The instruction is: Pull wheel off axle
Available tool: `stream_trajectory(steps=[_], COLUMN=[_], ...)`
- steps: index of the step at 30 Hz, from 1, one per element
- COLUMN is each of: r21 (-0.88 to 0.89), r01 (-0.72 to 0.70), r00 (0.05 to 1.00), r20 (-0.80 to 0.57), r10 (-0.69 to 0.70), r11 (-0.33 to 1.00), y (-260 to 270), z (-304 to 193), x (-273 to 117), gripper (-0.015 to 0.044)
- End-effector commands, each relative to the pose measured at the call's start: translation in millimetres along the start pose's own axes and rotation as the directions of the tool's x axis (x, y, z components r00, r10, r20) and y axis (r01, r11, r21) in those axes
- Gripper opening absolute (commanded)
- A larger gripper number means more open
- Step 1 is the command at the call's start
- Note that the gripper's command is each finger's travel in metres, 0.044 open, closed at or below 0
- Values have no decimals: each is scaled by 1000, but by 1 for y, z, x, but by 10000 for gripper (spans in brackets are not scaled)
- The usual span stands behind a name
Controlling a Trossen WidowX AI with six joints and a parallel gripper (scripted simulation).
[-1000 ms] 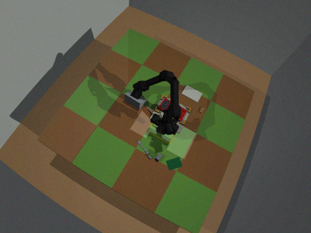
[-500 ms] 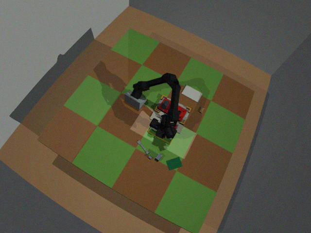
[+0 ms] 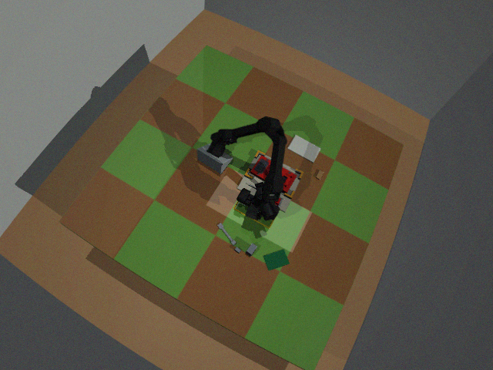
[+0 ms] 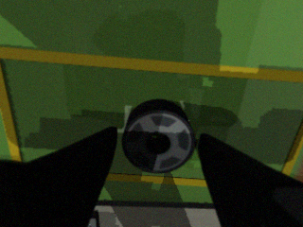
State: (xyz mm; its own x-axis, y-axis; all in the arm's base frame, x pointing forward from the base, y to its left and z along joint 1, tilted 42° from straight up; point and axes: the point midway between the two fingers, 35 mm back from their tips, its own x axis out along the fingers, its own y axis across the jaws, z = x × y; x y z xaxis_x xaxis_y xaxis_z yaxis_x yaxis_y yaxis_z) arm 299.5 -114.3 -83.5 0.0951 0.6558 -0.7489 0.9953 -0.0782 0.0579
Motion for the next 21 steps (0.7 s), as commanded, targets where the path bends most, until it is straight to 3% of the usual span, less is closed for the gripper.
stream_trajectory(steps=[1,6,10,15,21], r21=[-2,1,2,8,6], r01=[-3,-8,-9,-9,-5], r00=[1000,1000,1000,1000,1000], r20=[2,4,4,6,4], r10=[3,8,9,9,5], r11=[1000,1000,1000,1000,1000], y=[1,0,0,-31,-82], z=[1,1,1,-10,-33], x=[-11,-53,-60,-77,-105], gripper=[300,300,300,431,440])
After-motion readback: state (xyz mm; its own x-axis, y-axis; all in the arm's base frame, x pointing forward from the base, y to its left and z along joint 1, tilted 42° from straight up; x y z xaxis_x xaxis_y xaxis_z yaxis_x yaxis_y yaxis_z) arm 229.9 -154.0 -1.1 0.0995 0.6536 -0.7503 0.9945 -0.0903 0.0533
